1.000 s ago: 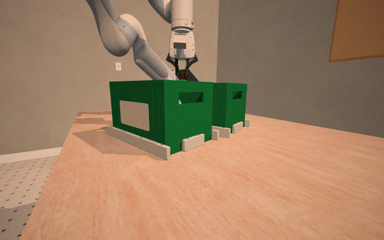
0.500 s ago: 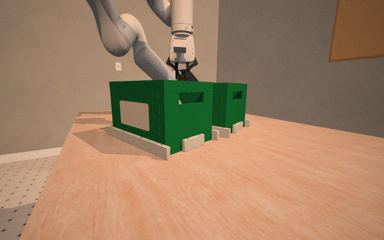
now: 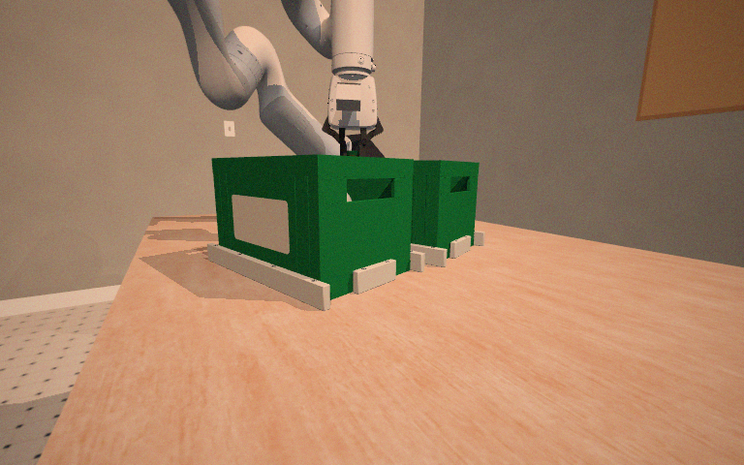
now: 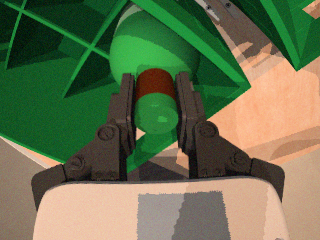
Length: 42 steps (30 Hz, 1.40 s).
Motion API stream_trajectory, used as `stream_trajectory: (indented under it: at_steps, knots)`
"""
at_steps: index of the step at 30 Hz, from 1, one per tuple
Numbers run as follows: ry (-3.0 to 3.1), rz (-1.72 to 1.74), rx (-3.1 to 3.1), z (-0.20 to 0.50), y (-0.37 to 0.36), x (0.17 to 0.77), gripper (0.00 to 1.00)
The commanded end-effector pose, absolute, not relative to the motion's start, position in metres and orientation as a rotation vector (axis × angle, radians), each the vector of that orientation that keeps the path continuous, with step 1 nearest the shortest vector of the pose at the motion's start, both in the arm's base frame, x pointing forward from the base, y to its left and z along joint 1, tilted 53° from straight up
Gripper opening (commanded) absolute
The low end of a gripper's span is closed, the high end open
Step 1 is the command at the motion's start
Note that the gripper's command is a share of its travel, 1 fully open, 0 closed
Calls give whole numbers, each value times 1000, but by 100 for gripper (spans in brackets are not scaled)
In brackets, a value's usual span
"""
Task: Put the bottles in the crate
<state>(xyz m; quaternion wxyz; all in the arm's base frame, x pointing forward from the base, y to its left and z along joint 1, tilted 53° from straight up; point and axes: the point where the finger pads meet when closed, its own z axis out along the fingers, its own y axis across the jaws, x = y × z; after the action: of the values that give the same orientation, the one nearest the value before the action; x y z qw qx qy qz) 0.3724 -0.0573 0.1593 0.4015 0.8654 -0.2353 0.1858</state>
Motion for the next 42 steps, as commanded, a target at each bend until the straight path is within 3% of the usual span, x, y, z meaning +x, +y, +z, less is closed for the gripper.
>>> stream_trajectory:
  at_steps: [1,42]
  knots:
    - [-595,471,2188,158,-59,373,0]
    - [-595,471,2188,147,-73,376,0]
